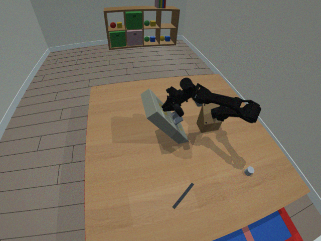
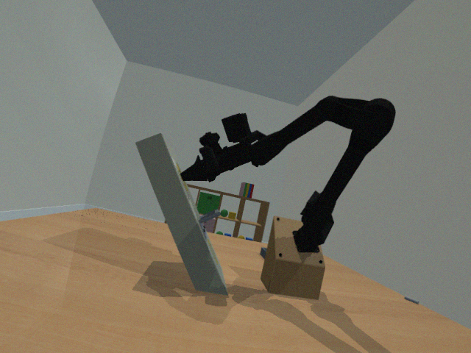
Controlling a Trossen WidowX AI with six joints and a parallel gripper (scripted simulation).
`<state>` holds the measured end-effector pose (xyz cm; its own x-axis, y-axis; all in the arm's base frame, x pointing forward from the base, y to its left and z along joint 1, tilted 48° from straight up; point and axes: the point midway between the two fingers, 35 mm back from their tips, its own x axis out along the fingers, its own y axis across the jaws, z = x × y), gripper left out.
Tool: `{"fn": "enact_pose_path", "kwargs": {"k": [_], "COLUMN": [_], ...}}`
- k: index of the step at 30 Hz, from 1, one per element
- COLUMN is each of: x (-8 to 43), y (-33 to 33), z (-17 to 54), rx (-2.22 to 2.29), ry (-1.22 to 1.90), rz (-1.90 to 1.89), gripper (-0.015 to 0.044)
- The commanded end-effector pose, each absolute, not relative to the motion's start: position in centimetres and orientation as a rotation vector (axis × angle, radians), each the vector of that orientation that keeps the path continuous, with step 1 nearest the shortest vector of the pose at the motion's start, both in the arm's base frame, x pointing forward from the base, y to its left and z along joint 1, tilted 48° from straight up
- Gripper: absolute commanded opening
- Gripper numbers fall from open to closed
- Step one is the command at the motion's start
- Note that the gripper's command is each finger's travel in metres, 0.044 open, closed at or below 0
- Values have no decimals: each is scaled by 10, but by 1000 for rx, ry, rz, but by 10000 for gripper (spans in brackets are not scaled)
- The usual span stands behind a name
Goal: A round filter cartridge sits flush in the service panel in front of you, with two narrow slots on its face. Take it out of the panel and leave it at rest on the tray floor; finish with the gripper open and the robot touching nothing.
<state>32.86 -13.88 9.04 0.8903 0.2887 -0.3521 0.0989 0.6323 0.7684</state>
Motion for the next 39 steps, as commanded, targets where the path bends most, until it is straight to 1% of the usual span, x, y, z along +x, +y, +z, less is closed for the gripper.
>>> {"fn": "enact_pose_path", "kwargs": {"k": [1,39], "x": [332,334], "y": [-138,-138], "z": [90,90], "rx": [784,-512], "ry": [469,285], "rz": [134,387], "gripper": [0,0]}}
